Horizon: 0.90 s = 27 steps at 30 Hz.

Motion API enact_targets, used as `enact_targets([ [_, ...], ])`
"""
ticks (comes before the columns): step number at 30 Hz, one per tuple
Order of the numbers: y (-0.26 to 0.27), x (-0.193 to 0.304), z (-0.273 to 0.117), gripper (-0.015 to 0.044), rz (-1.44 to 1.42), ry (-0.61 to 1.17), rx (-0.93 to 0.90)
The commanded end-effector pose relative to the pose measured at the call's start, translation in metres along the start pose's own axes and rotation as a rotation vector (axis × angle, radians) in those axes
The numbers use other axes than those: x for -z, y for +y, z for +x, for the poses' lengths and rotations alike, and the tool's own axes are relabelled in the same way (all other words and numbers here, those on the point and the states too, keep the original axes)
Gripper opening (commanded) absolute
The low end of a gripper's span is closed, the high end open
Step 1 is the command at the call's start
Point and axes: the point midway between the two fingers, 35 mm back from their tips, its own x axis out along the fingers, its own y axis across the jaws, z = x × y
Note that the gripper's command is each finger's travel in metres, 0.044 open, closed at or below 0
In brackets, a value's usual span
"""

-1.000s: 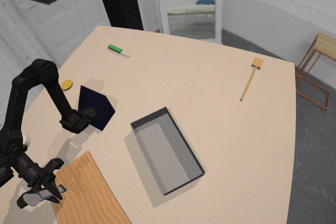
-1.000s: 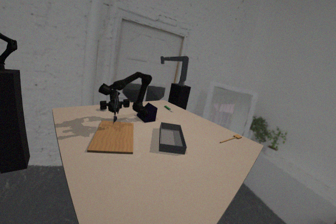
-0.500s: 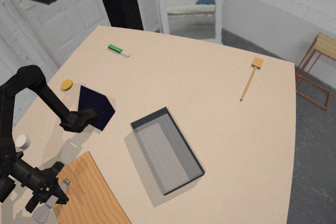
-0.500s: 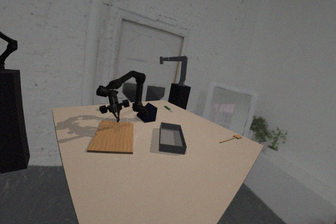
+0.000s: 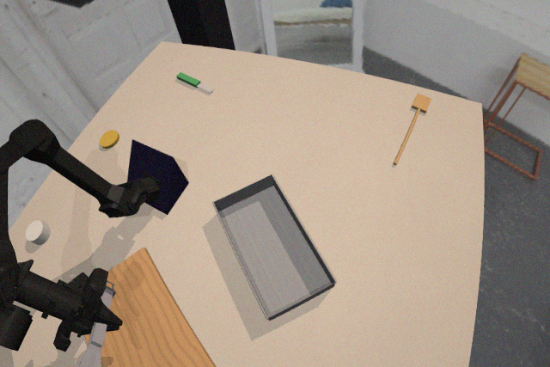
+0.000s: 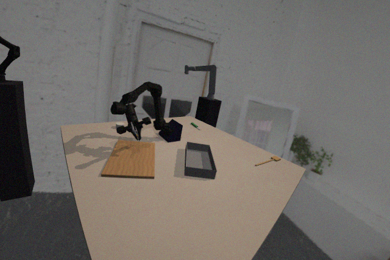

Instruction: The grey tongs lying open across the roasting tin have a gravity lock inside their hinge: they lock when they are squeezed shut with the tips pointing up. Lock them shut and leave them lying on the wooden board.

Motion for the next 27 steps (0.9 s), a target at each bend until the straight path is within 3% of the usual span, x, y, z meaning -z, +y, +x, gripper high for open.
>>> enact_targets([
  [1,-0.0002,0.0028,-0.001,-0.015,0.008,-0.043,-0.004],
  [27,-0.0047,-0.0051,0.0041,-0.015,-0.049,-0.456,-0.104],
])
